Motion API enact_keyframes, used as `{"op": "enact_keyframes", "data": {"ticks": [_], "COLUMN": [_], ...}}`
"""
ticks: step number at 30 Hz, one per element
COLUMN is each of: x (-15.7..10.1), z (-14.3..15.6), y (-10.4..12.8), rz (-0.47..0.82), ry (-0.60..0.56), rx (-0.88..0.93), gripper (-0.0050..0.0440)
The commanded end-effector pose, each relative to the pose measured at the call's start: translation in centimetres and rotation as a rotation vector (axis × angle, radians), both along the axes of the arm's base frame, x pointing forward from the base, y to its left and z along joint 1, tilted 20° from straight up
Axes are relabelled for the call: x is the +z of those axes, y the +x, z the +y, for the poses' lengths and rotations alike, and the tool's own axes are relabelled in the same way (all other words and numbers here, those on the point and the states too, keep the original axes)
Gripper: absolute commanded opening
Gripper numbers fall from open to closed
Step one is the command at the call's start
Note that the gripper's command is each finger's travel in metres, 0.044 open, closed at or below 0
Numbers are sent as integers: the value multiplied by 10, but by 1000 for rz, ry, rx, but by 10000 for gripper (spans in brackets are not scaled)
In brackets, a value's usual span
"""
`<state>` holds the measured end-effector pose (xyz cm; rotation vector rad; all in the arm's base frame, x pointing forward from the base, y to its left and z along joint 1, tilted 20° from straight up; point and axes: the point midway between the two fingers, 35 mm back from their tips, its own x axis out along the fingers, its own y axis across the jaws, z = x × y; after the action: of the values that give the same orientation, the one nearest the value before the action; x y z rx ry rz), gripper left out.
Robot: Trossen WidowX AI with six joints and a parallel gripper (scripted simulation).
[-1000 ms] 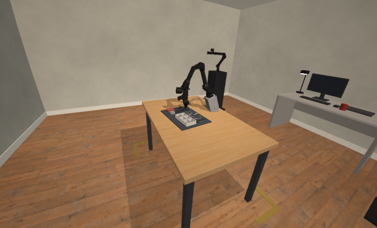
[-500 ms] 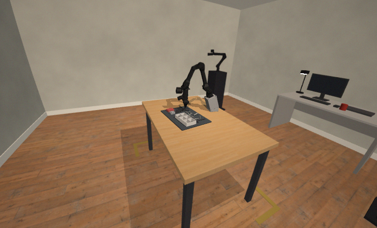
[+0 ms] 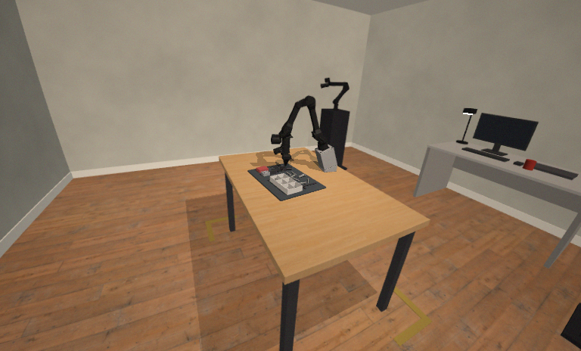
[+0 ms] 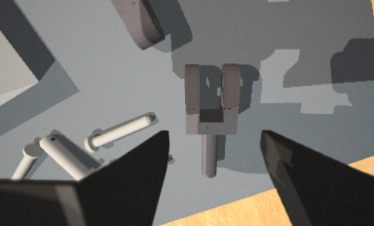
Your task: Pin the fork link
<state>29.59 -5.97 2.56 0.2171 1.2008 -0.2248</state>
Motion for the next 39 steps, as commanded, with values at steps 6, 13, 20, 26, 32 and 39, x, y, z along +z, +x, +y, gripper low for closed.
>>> {"op": "enact_keyframes", "data": {"ticks": [6, 13, 20, 26, 32, 39], "x": [2, 2, 2, 2, 1, -2], "z": [0, 0, 0, 0, 0, 0], "y": [2, 2, 3, 3, 2, 2], "rz": [-7, -8, -8, -8, -7, -2], "ry": [-2, -2, -2, -2, -2, -1], "rx": [-4, -4, -4, -4, -4, -4], "gripper": [250, 250, 250, 250, 250, 250]}}
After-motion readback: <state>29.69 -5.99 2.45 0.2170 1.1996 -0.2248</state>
